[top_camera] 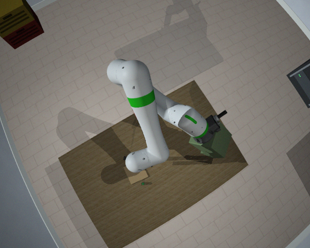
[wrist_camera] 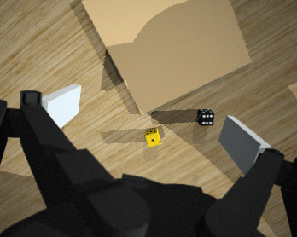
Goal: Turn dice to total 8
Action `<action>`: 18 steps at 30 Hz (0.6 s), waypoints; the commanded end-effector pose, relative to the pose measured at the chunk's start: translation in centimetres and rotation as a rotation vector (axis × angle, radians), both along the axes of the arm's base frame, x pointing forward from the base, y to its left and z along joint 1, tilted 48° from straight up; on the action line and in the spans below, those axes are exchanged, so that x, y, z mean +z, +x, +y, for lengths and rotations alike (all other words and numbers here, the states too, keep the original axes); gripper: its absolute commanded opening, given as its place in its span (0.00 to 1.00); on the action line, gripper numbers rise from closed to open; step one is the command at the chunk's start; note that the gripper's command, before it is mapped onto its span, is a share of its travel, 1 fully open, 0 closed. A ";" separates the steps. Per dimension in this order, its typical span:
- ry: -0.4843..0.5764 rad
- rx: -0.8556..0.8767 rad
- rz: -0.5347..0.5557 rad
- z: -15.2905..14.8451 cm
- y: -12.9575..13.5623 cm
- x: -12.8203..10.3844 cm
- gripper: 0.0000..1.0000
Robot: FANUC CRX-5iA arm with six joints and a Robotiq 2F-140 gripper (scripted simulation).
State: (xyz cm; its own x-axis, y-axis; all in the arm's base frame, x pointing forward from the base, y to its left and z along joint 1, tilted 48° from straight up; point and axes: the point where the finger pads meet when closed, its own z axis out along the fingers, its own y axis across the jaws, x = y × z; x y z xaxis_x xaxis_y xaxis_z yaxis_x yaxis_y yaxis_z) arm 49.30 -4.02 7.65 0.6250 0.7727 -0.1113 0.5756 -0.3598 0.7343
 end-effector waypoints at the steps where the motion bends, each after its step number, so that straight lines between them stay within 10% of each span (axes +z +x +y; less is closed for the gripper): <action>1: 0.000 -0.001 0.000 1.9 0.8 -0.8 1.00; 18: 0.000 -0.001 0.000 12.7 5.4 -5.8 1.00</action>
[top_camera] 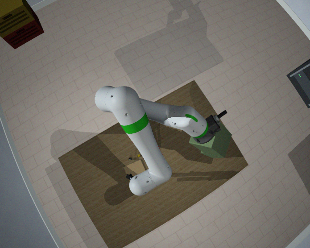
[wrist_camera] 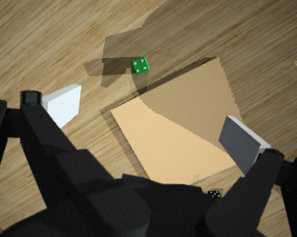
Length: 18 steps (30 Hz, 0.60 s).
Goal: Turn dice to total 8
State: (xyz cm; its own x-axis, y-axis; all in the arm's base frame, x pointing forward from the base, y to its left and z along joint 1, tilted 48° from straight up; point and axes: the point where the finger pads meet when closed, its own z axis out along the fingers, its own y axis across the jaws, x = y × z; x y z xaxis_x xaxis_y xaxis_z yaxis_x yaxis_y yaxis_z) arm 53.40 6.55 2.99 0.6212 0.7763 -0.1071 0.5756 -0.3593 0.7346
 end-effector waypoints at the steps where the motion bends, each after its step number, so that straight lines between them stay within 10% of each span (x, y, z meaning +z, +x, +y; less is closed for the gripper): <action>1: -0.004 -0.007 0.002 2.2 1.3 -1.1 1.00; 18: -0.004 -0.007 0.002 4.9 2.5 -2.3 1.00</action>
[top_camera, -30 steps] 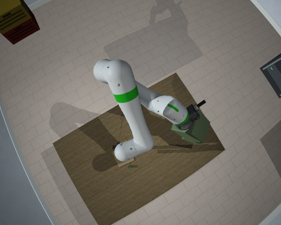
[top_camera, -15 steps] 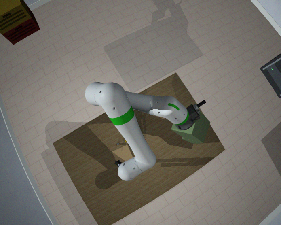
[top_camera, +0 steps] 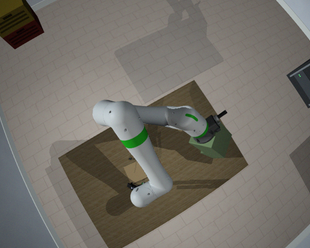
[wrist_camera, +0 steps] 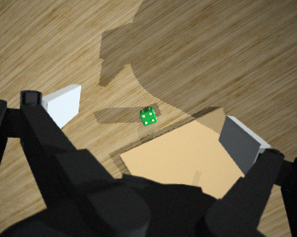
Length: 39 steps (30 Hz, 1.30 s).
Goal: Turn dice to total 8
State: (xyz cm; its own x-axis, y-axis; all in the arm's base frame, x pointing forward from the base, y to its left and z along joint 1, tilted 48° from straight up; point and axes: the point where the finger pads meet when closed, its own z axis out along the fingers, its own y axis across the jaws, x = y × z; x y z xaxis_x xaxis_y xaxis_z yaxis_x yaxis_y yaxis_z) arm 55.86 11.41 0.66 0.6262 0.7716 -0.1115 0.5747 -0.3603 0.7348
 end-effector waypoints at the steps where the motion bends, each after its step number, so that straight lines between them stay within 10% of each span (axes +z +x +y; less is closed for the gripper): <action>1: 0.000 0.000 0.000 0.0 0.0 0.0 1.00; 39: 0.000 0.000 0.000 0.4 -0.3 0.4 1.00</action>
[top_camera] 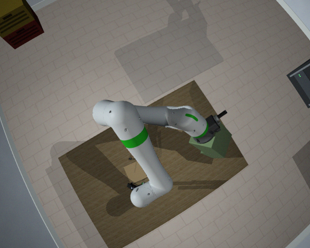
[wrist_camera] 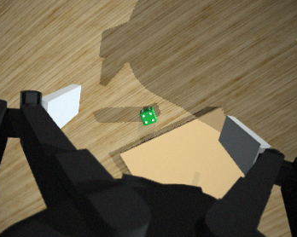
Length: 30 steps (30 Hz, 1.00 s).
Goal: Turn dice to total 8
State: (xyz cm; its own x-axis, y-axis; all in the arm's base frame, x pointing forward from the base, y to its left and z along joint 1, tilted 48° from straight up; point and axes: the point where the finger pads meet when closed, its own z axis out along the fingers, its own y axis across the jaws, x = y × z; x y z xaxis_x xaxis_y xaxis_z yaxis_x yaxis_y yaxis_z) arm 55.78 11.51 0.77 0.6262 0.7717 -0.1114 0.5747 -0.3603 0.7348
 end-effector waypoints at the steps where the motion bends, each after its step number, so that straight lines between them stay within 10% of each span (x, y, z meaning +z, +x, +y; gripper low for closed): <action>1: 0.000 0.000 0.000 0.4 -0.4 0.5 1.00; 16: 0.000 0.000 0.000 4.8 -4.8 6.1 1.00; 30: -0.002 0.003 0.003 5.1 -5.2 6.5 1.00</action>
